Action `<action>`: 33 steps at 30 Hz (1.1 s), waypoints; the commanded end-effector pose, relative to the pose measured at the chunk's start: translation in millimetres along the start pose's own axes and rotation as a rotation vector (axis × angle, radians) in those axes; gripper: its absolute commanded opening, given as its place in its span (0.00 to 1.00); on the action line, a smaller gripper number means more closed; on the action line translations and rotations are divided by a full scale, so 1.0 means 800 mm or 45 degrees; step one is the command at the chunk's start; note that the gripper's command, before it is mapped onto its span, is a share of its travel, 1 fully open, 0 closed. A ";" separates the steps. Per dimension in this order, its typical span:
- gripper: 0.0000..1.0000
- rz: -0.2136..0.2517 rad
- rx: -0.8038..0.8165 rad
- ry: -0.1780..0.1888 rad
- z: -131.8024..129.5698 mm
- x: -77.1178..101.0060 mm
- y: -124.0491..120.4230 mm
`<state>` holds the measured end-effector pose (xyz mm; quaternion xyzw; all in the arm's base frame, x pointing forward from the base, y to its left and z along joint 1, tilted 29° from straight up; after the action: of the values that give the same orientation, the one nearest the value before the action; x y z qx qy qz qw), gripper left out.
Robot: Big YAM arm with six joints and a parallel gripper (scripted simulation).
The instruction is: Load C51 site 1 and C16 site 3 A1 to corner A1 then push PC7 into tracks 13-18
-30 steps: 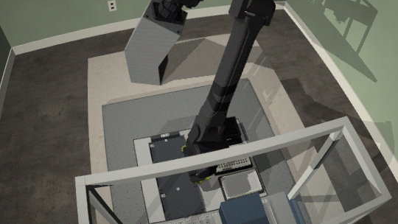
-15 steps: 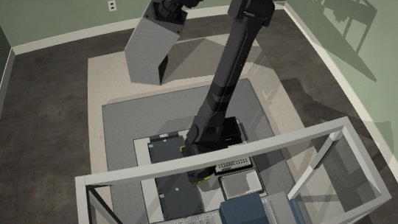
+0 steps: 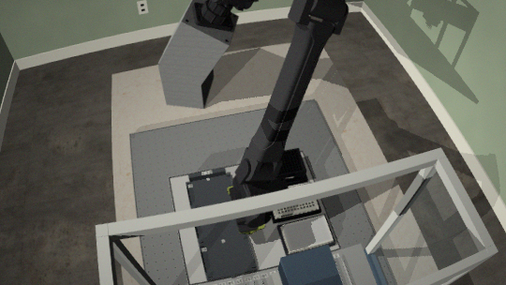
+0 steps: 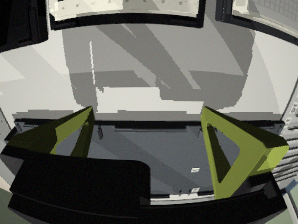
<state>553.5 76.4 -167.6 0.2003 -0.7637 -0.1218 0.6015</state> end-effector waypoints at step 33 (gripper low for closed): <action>1.00 0.021 -0.037 -0.037 -0.015 0.019 -0.041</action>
<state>553.9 67.4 -171.9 0.1996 -0.7637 -0.1228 0.6016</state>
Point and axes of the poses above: the point where the finger pads meet when closed, its own x axis back along the fingers, its own z axis across the jaws, y = z × x, the point moved 1 cm from there along x, back along the fingers, and after that the axes turned 8 degrees about x, right-handed, at the moved point
